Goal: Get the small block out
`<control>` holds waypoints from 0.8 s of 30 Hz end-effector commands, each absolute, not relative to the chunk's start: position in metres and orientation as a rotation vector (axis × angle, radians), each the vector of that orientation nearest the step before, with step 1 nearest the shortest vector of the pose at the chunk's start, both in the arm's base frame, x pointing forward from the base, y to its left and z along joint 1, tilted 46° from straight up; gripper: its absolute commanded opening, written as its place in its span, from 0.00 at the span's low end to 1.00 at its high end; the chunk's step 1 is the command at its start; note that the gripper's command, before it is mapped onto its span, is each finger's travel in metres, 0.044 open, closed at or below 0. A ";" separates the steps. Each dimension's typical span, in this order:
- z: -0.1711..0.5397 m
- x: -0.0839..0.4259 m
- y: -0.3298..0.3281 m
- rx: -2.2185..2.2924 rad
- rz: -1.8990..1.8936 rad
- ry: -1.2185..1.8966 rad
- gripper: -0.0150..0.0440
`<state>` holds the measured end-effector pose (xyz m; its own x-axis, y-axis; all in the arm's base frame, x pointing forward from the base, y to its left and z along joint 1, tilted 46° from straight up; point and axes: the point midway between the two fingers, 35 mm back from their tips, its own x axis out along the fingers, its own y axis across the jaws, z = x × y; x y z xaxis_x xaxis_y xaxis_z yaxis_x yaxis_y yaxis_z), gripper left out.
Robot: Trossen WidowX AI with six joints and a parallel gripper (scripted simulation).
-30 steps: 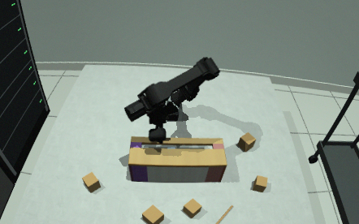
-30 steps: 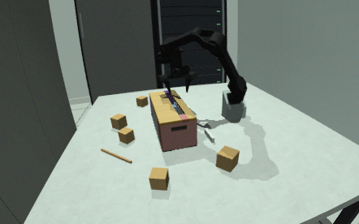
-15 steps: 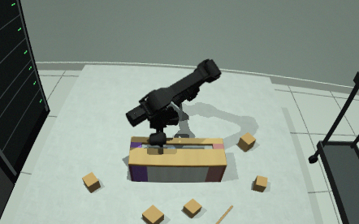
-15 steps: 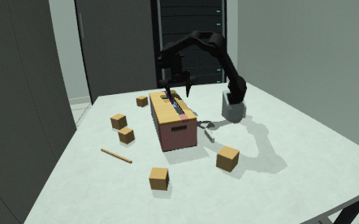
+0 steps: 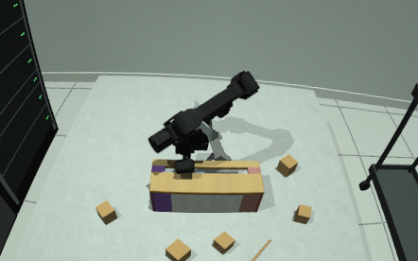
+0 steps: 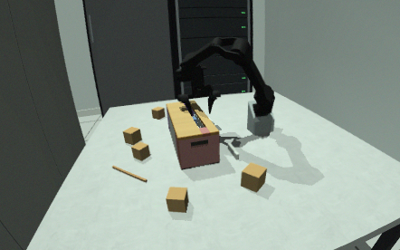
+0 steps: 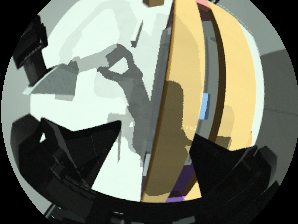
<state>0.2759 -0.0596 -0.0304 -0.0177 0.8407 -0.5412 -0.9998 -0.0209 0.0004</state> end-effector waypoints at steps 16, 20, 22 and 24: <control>-0.026 0.274 -0.044 -0.451 1.546 0.444 0.93; -0.021 0.274 -0.039 -0.450 1.546 0.444 0.93; -0.019 0.274 -0.037 -0.450 1.546 0.444 0.93; -0.017 0.274 -0.035 -0.450 1.546 0.443 0.93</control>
<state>0.2748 -0.0409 -0.0210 -0.0188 0.8393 -0.5434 -0.9997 -0.0250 -0.0039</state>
